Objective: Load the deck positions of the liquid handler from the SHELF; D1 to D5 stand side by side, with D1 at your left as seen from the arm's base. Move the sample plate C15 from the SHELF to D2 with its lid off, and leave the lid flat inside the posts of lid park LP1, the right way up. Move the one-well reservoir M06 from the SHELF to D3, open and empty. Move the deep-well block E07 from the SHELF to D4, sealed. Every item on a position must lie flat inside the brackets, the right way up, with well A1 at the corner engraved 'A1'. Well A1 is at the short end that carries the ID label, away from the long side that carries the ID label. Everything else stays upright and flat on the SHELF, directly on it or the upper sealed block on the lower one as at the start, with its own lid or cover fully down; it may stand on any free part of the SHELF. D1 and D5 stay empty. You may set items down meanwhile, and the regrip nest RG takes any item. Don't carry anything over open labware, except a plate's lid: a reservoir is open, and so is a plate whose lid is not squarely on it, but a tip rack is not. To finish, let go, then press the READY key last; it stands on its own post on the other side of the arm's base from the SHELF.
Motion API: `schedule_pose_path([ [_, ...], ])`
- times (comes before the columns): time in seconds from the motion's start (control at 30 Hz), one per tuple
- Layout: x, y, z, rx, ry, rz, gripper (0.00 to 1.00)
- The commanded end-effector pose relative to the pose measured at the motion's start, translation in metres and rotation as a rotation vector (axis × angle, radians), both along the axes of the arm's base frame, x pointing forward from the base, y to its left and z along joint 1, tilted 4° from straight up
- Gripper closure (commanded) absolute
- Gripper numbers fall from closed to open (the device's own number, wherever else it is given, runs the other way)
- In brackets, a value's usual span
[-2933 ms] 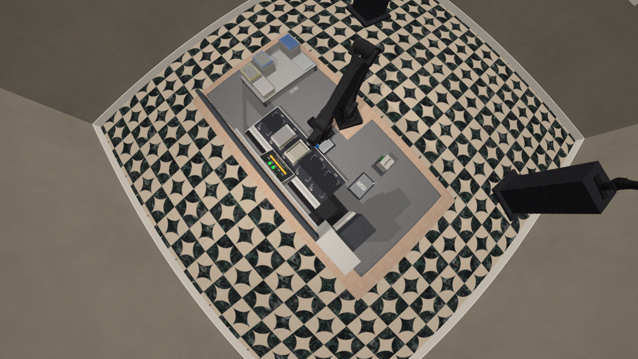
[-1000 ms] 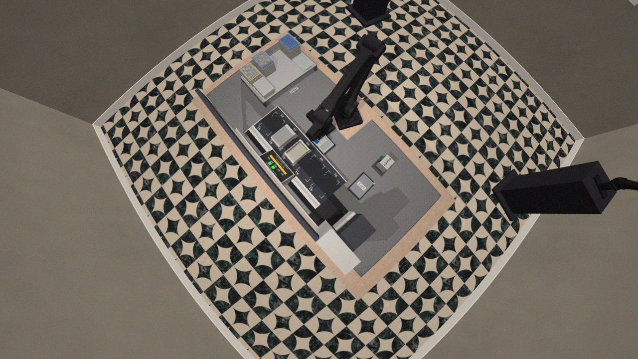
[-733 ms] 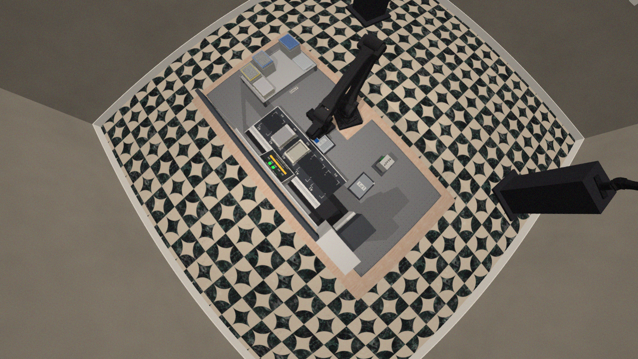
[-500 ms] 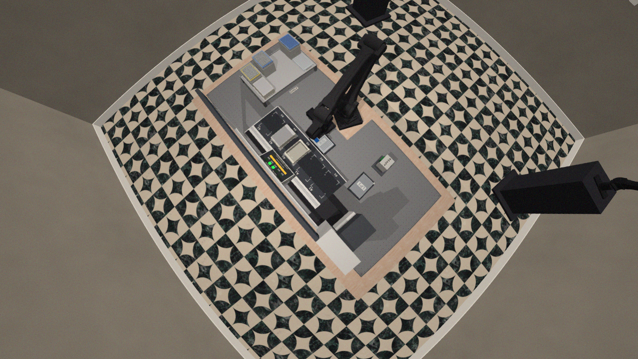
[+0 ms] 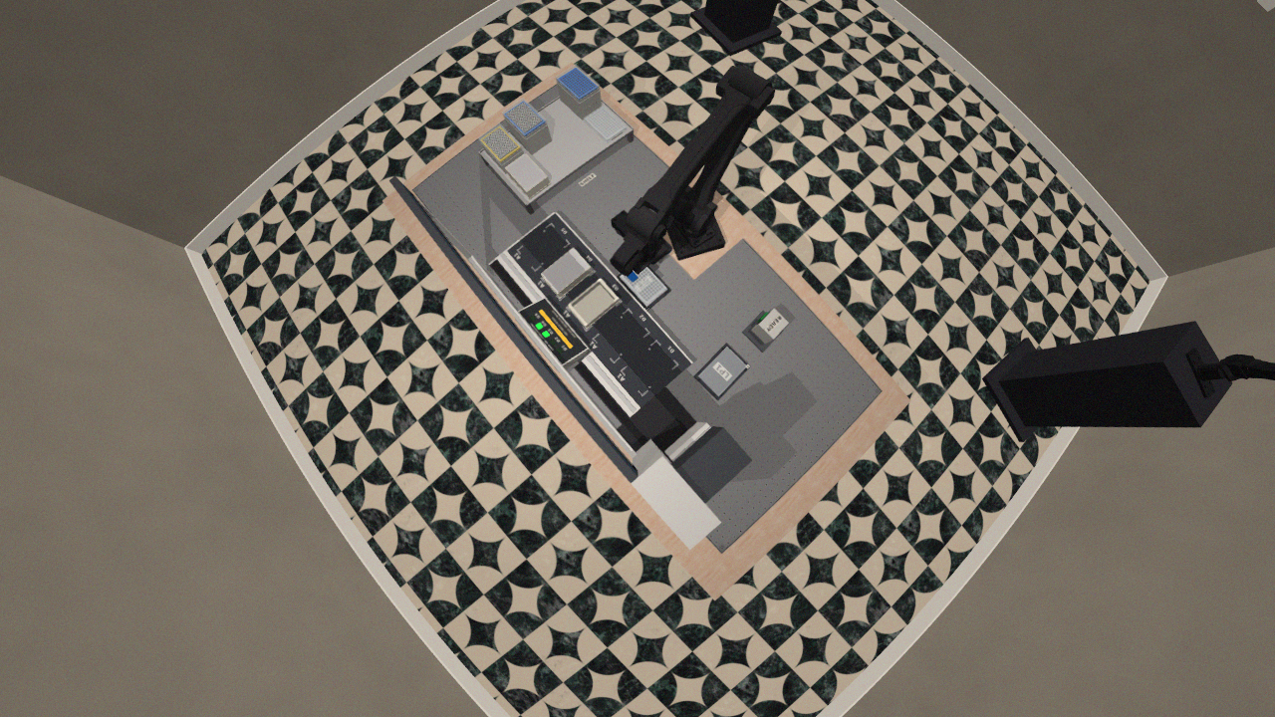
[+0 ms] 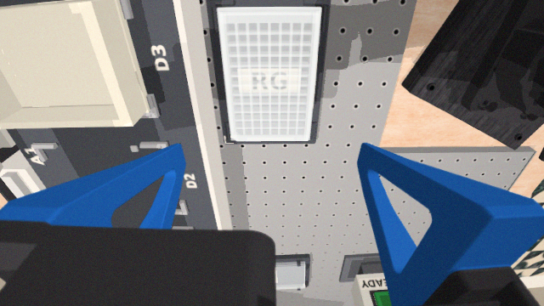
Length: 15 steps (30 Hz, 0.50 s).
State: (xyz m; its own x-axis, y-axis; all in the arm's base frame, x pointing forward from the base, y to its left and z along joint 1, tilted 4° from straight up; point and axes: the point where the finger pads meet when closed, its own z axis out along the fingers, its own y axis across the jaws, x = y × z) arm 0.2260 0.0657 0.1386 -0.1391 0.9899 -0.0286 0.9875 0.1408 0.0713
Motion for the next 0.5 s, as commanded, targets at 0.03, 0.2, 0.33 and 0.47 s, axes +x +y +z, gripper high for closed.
schedule_pose_path([
  [0.03, 0.014, 0.009, 0.034, 0.02, -0.064, 0.006, 0.0],
  [0.2, 0.013, 0.009, 0.04, 0.018, -0.057, 0.006, 0.0],
  [0.33, 0.012, 0.009, 0.049, 0.02, -0.065, 0.005, 0.0],
  [0.47, 0.006, 0.006, 0.039, 0.007, -0.028, 0.009, 0.0],
])
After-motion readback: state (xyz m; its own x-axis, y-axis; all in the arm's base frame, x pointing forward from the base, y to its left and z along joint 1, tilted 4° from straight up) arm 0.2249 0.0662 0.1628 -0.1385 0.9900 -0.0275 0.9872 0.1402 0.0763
